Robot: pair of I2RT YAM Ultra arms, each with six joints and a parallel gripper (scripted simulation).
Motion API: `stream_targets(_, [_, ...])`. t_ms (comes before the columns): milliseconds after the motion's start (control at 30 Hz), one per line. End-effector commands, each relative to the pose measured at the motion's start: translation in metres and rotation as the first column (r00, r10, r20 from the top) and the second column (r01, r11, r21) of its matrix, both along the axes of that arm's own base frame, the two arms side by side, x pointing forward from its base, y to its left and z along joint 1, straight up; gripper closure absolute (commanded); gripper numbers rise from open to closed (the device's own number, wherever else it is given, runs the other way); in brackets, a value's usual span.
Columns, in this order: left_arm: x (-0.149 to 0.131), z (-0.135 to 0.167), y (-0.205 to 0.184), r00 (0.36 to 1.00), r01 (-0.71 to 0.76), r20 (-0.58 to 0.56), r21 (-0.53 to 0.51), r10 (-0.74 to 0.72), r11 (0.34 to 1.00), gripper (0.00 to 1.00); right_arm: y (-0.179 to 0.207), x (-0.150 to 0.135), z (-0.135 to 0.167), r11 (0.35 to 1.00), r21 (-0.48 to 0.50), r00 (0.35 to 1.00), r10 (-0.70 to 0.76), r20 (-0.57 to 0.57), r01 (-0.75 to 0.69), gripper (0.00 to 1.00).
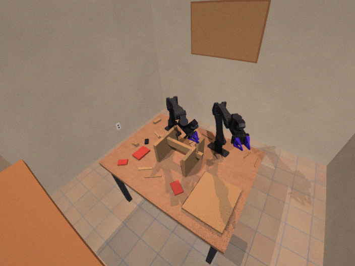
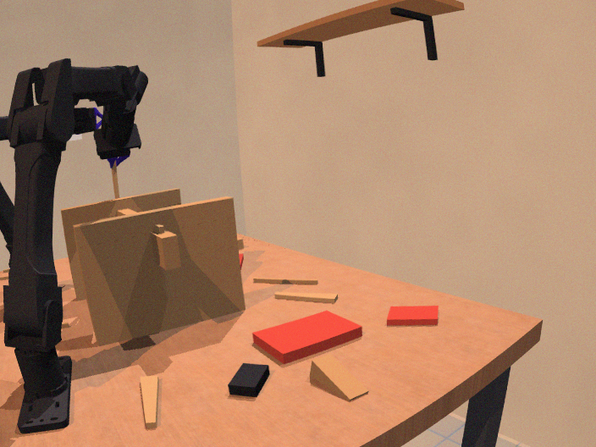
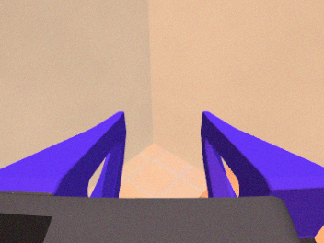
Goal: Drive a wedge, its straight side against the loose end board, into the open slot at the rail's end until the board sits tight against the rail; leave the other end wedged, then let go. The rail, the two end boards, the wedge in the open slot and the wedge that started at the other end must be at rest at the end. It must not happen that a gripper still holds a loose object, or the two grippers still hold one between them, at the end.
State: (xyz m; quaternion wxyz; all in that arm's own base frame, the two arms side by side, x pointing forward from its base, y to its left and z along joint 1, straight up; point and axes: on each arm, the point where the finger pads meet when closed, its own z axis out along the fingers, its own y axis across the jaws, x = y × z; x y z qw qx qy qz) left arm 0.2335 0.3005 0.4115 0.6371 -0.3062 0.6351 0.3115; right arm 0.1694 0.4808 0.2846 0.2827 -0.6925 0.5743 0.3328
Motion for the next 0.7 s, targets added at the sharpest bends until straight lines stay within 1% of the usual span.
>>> stream_targets(0, [0.002, 0.009, -0.001, 1.000, 0.007, 0.010, 0.003, -0.007, 1.000, 0.57, 0.003, -0.007, 0.044, 0.994, 0.107, 0.999, 0.013, 0.048, -0.019, 0.99])
stream_targets(167, [0.002, 0.009, -0.001, 1.000, 0.007, 0.010, 0.003, -0.007, 1.000, 0.57, 0.002, -0.004, 0.043, 0.994, 0.105, 0.999, 0.006, 0.047, -0.011, 0.99])
stream_targets(233, [0.002, 0.009, -0.001, 1.000, 0.007, 0.010, 0.003, -0.007, 1.000, 0.57, -0.002, -0.005, 0.016, 0.999, 0.051, 1.000, 0.006, 0.017, -0.007, 0.99])
stream_targets(267, [0.002, 0.009, -0.001, 1.000, 0.007, 0.010, 0.003, -0.007, 1.000, 0.57, 0.000, -0.003, 0.025, 0.997, 0.072, 1.000, 0.005, 0.029, -0.007, 0.99])
stream_targets(333, [0.002, 0.009, -0.001, 1.000, 0.007, 0.010, 0.003, -0.007, 1.000, 0.57, 0.000, -0.002, 0.033, 0.996, 0.087, 0.999, 0.003, 0.038, -0.007, 0.99])
stream_targets(400, [0.002, 0.009, -0.001, 1.000, 0.007, 0.010, 0.003, -0.007, 1.000, 0.57, -0.002, -0.004, 0.013, 0.999, 0.048, 1.000, 0.004, 0.016, -0.005, 0.99])
stream_targets(500, [0.002, 0.009, -0.001, 1.000, 0.007, 0.010, 0.003, -0.007, 1.000, 0.57, 0.001, -0.002, 0.042, 0.994, 0.106, 0.999, 0.002, 0.049, -0.007, 0.99])
stream_targets(667, [0.002, 0.009, -0.001, 1.000, 0.007, 0.010, 0.003, -0.007, 1.000, 0.57, 0.001, -0.002, 0.041, 0.994, 0.106, 0.999, 0.003, 0.048, -0.008, 0.99])
